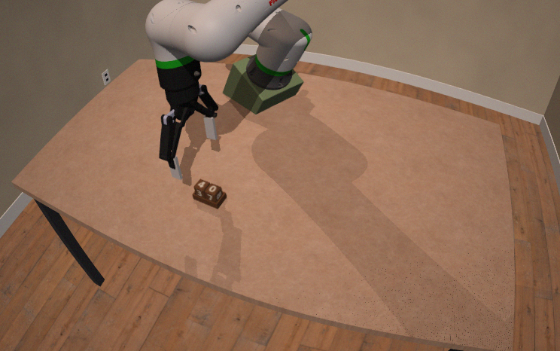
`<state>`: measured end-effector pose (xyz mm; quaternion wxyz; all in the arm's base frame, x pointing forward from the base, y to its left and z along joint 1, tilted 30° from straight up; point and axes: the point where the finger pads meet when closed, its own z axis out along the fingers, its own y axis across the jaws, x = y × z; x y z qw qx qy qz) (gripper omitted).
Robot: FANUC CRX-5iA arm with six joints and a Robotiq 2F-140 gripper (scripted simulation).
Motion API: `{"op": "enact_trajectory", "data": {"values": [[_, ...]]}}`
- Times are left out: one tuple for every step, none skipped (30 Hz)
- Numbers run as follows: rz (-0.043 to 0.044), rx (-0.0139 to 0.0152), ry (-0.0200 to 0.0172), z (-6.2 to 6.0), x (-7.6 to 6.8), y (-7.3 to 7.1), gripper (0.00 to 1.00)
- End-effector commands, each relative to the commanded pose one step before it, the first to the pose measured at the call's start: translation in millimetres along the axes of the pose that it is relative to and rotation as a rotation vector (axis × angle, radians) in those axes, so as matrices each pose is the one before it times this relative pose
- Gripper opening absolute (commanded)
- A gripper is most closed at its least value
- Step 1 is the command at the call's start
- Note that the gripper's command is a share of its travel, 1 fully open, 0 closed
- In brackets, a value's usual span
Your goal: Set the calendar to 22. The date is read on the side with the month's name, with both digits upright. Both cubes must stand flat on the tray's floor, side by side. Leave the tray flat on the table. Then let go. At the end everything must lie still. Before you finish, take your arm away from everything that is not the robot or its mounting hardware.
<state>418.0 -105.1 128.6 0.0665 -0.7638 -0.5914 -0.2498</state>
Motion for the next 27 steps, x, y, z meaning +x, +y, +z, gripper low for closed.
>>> {"op": "enact_trajectory", "data": {"values": [[0.00002, -0.00038, -0.00015, -1.93, -0.09, 0.16, 1.00], [0.00000, 0.00000, 0.00000, -1.28, 0.00, 0.00, 1.00], [0.00000, 0.00000, -0.00001, -1.64, 0.00, 0.00, 1.00], [0.00000, 0.00000, 0.00001, -2.00, 0.00, 0.01, 1.00], [0.00000, 0.00000, -0.00001, -2.35, 0.00, -0.01, 1.00], [0.00000, 0.00000, 0.00001, -2.67, 0.00, 0.01, 1.00], [0.00000, 0.00000, 0.00000, -2.95, 0.00, 0.00, 1.00], [0.00000, 0.00000, 0.00000, 0.00, 0.00, 0.00, 1.00], [0.00000, 0.00000, 0.00000, 0.00, 0.00, 0.00, 1.00], [0.00000, 0.00000, 0.00000, -3.18, 0.00, 0.00, 1.00], [0.00000, 0.00000, 0.00000, -3.36, 0.00, 0.00, 1.00], [0.00000, 0.00000, 0.00000, -3.49, 0.00, 0.00, 1.00], [0.00000, 0.00000, -0.00001, -3.55, 0.00, -0.01, 1.00], [0.00000, 0.00000, 0.00001, -3.55, 0.00, 0.01, 1.00], [0.00000, 0.00000, 0.00000, -3.49, 0.00, 0.00, 1.00], [0.00000, 0.00000, 0.00000, -3.37, 0.00, 0.00, 1.00], [0.00000, 0.00000, 0.00000, -3.18, 0.00, 0.00, 1.00], [0.00000, 0.00000, 0.00000, -2.95, 0.00, 0.00, 1.00], [0.00000, 0.00000, -0.00001, -2.67, 0.00, -0.01, 1.00], [0.00000, 0.00000, 0.00001, -2.35, 0.00, 0.01, 1.00], [0.00000, 0.00000, -0.00001, -2.01, 0.00, -0.01, 1.00], [0.00000, 0.00000, 0.00000, -1.64, 0.00, 0.00, 1.00], [0.00000, 0.00000, 0.00000, -1.28, 0.00, 0.00, 1.00], [0.00000, 0.00000, 0.00000, -0.93, 0.00, 0.00, 1.00], [0.00000, 0.00000, 0.00000, 0.00, 0.00, 0.00, 1.00], [0.00000, 0.00000, 0.00000, 0.00, 0.00, 0.00, 1.00], [0.00000, 0.00000, 0.00000, -0.61, 0.00, 0.00, 1.00]]}}
